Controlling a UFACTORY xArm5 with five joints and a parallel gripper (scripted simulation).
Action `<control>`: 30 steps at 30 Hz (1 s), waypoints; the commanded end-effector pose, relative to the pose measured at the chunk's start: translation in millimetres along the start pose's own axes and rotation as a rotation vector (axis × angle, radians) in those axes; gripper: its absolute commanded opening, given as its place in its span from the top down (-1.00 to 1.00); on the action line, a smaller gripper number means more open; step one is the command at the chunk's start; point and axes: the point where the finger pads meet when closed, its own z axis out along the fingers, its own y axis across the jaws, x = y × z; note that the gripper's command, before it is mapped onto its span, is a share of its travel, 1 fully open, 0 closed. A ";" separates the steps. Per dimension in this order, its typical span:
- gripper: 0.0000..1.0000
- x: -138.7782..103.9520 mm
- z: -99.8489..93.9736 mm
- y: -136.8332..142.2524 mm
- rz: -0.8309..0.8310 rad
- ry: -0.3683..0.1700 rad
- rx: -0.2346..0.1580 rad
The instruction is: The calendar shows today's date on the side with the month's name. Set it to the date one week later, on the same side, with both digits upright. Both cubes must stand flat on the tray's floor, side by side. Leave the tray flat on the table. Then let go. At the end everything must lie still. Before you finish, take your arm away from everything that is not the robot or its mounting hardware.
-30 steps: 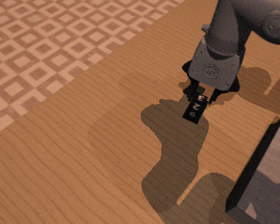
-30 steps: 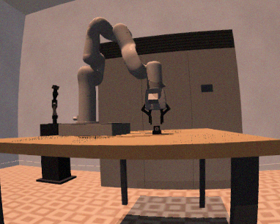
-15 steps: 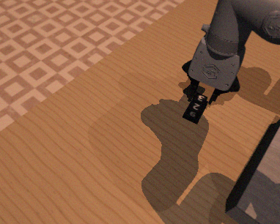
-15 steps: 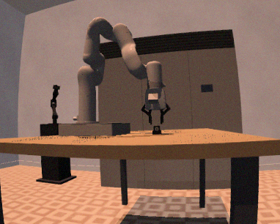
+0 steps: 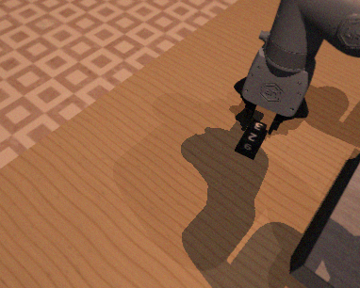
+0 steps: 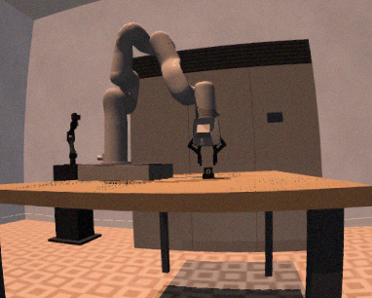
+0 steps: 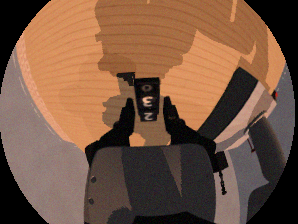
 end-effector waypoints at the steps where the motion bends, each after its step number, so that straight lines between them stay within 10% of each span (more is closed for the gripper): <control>1: 0.05 0.2 -0.9 -1.2 0.000 0.001 0.003; 30: 0.05 0.7 19.9 -1.0 0.000 0.001 0.003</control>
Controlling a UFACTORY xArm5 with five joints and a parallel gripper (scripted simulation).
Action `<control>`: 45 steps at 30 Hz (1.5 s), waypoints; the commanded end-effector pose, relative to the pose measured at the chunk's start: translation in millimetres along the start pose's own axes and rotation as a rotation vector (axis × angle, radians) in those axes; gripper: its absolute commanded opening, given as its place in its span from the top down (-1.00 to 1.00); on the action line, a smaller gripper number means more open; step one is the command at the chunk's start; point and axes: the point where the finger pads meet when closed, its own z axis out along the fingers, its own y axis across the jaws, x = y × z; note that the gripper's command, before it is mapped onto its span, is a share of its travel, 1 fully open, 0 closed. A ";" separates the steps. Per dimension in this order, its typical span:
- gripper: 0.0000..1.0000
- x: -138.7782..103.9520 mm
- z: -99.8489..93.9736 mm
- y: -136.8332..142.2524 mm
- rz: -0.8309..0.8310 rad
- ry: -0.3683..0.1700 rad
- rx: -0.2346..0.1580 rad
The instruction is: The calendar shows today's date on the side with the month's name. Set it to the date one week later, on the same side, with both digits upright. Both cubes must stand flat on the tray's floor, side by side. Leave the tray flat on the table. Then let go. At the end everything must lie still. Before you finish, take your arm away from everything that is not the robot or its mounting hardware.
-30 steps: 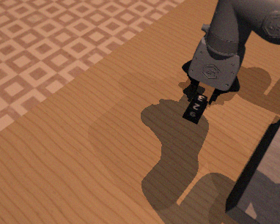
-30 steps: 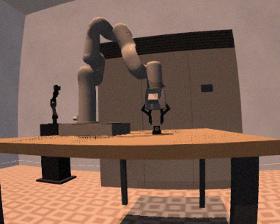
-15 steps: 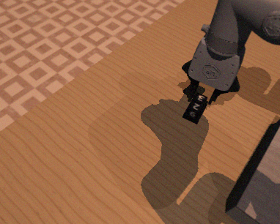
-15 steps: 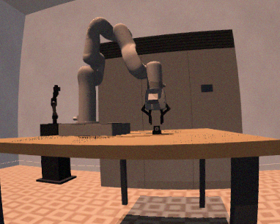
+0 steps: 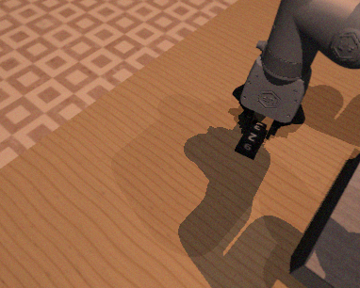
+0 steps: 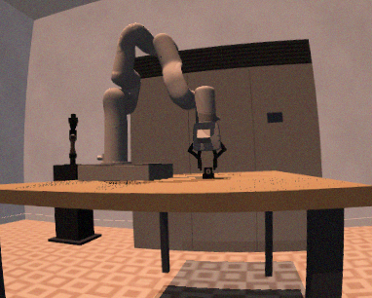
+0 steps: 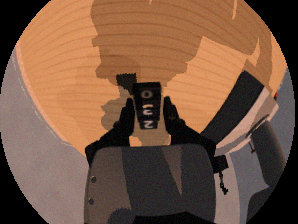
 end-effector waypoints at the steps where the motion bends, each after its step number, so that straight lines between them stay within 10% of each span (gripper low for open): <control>1: 0.05 0.3 4.0 -1.3 0.000 0.001 0.003; 44: 0.05 0.3 8.2 -1.3 0.000 0.001 0.003; 45: 0.47 0.3 8.2 -1.3 0.000 0.001 0.003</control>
